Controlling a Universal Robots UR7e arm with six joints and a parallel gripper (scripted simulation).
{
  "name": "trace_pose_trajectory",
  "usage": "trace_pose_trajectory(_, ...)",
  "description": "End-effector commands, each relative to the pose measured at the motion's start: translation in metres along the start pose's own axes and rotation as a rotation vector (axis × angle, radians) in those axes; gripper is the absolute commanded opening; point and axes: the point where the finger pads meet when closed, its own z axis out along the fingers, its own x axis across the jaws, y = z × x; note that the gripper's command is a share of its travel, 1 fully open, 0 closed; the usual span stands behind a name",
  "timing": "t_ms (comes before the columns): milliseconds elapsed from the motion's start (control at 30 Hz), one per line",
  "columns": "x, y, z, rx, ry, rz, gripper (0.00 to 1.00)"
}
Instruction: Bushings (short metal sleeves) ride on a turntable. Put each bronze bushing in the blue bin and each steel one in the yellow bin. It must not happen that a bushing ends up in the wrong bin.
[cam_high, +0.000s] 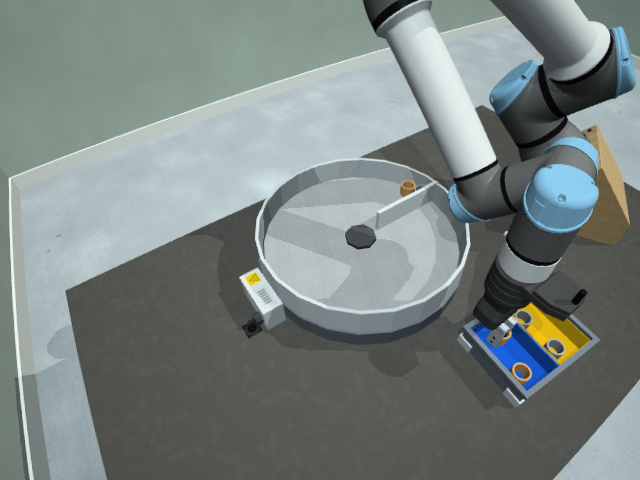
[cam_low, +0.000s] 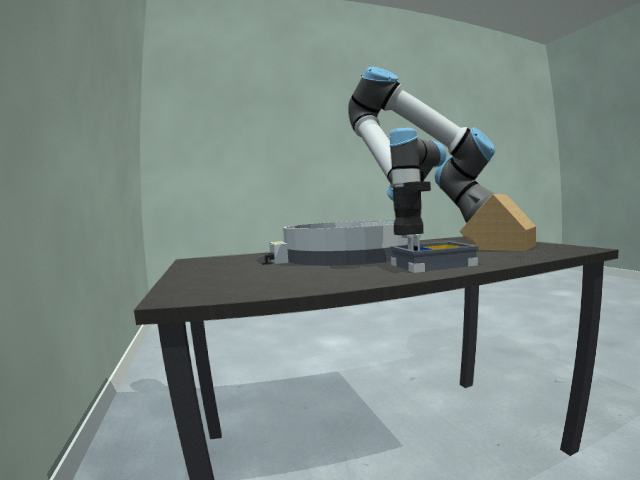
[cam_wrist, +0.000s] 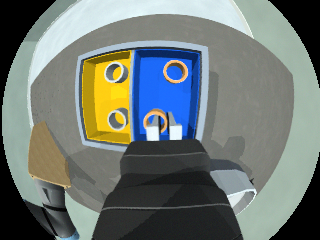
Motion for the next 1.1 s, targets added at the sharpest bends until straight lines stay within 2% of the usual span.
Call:
trace_pose_trajectory(0, 0.0003, -0.0001, 0.0028, 0.001, 0.001, 0.0, 0.0)
trace_pose_trajectory(567, 0.0003, -0.0001, 0.0028, 0.001, 0.001, 0.0, 0.0)
trace_pose_trajectory(600, 0.0003, -0.0001, 0.0027, 0.001, 0.001, 0.0, 0.42)
trace_pose_trajectory(1067, 0.0003, -0.0001, 0.0027, 0.001, 0.001, 0.0, 0.42)
